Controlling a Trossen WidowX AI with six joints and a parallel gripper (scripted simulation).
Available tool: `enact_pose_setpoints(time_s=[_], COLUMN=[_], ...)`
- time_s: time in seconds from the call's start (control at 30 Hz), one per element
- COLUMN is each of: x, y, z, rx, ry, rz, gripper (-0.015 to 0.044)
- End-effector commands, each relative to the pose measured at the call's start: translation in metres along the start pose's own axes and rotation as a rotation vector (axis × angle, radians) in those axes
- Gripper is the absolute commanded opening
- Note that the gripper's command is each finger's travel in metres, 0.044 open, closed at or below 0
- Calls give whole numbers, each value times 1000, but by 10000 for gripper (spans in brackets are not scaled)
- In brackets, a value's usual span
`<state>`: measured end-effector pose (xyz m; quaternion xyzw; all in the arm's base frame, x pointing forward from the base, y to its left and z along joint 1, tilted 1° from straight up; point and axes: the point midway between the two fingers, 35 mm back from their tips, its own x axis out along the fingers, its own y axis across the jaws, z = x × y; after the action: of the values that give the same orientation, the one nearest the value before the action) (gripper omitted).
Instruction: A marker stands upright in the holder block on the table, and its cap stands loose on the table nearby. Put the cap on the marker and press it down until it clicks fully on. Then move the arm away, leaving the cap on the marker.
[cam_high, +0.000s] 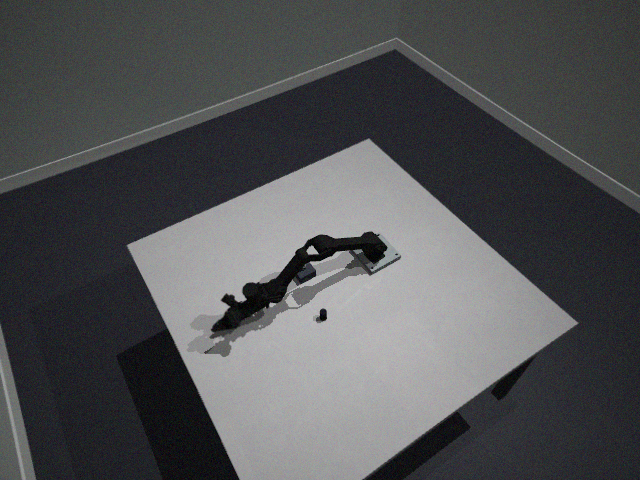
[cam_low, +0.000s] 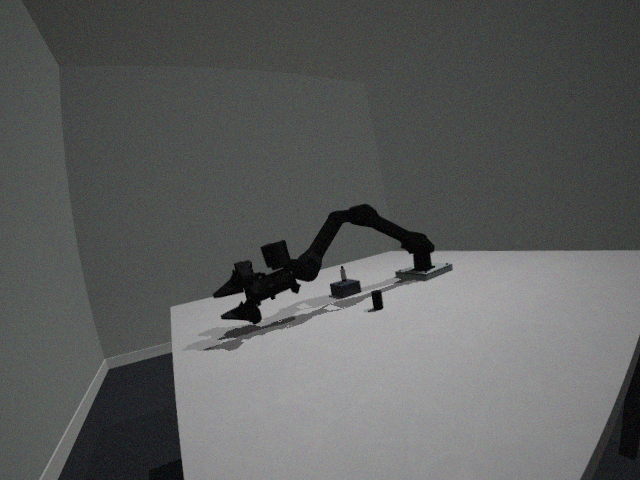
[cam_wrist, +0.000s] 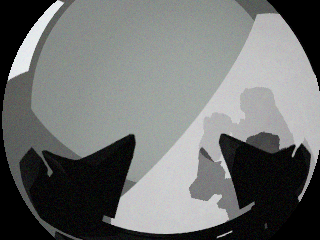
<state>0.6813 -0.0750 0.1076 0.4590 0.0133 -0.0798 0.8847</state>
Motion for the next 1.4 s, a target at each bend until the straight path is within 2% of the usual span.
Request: enact_pose_setpoints(time_s=[0.0, 0.17, 0.2, 0.37, 0.53, 0.7, 0.97, 1.2, 1.37], x=[0, -21, -27, -74, -114, -181, -267, -345, -356], y=[1, 17, 21, 35, 42, 51, 59, 64, 66], z=[-1, -36, -43, -77, -95, -114, -119, -102, -101], rx=[-5, -130, -160, -292, -372, -538, -741, -931, -952], ry=[6, 179, 221, 445, 596, 826, 1100, 1375, 1409], rz=[-5, -128, -154, -272, -339, -422, -487, -525, -528], gripper=[374, 242, 236, 236, 236, 236, 236, 236, 236])
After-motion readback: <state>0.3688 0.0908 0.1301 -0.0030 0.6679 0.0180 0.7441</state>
